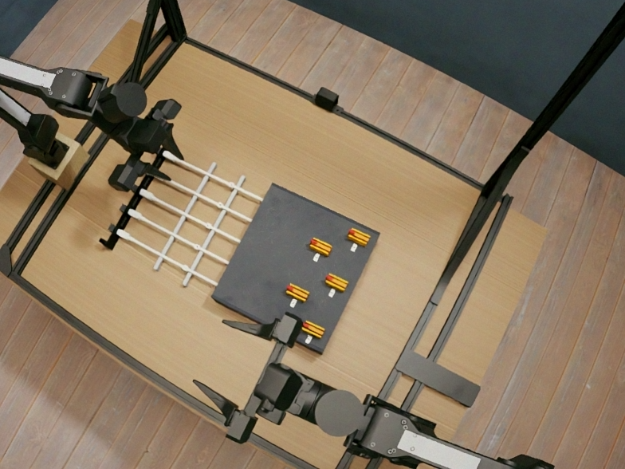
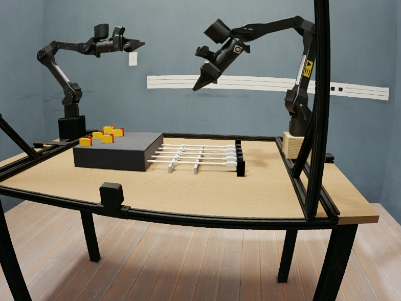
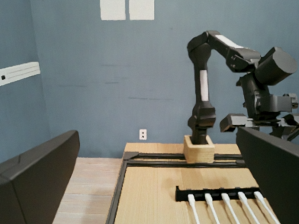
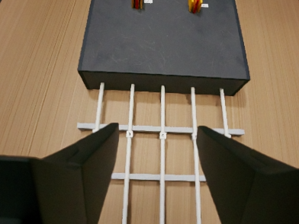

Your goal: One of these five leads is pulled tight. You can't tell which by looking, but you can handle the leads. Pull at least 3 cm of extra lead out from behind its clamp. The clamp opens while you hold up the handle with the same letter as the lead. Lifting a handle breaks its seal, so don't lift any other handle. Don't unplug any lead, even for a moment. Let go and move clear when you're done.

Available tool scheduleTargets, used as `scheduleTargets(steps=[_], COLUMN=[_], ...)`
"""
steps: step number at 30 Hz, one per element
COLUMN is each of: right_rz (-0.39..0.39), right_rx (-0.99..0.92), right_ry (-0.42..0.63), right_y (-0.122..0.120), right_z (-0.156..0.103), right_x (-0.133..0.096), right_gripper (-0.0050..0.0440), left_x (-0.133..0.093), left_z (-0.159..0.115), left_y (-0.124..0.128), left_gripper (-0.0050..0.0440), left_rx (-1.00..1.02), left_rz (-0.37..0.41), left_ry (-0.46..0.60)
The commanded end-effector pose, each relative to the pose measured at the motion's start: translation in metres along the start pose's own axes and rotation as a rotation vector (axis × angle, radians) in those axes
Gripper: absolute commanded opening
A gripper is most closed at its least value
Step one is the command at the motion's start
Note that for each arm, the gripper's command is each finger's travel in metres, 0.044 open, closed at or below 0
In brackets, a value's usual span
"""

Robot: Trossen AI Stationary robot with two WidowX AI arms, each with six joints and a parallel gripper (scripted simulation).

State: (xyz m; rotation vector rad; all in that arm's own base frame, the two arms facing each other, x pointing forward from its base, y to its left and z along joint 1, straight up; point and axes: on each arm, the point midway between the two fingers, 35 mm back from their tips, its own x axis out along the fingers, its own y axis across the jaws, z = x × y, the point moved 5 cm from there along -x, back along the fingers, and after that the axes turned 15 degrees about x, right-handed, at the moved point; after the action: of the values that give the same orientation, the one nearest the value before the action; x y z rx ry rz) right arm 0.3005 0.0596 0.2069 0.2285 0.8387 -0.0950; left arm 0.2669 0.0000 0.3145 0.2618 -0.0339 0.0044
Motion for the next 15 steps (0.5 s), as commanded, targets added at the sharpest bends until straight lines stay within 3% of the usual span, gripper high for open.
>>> scheduleTargets(steps=[1, 10, 12, 13, 15], right_rz=[-0.047, -0.168, -0.168, -0.123, -0.132], right_rx=[0.002, 0.007, 0.007, 0.008, 0.008], right_ry=[0.203, 0.661, 0.661, 0.521, 0.547], right_y=[0.017, 0.048, 0.048, 0.039, 0.042], right_z=[-0.006, -0.036, -0.036, -0.034, -0.039], right_x=[0.032, 0.120, 0.120, 0.097, 0.107], right_gripper=[0.0209, 0.0209, 0.0209, 0.0209, 0.0209], left_x=[-0.001, -0.001, -0.001, -0.001, -0.001], left_z=[0.006, 0.006, 0.006, 0.006, 0.006], left_y=[0.002, 0.002, 0.002, 0.002, 0.002], left_gripper=[0.0440, 0.0440, 0.0440, 0.0440, 0.0440], left_rx=[0.000, 0.000, 0.000, 0.000, 0.000], left_rz=[0.004, 0.004, 0.004, 0.004, 0.004], left_ry=[-0.015, -0.015, -0.015, -0.015, -0.015])
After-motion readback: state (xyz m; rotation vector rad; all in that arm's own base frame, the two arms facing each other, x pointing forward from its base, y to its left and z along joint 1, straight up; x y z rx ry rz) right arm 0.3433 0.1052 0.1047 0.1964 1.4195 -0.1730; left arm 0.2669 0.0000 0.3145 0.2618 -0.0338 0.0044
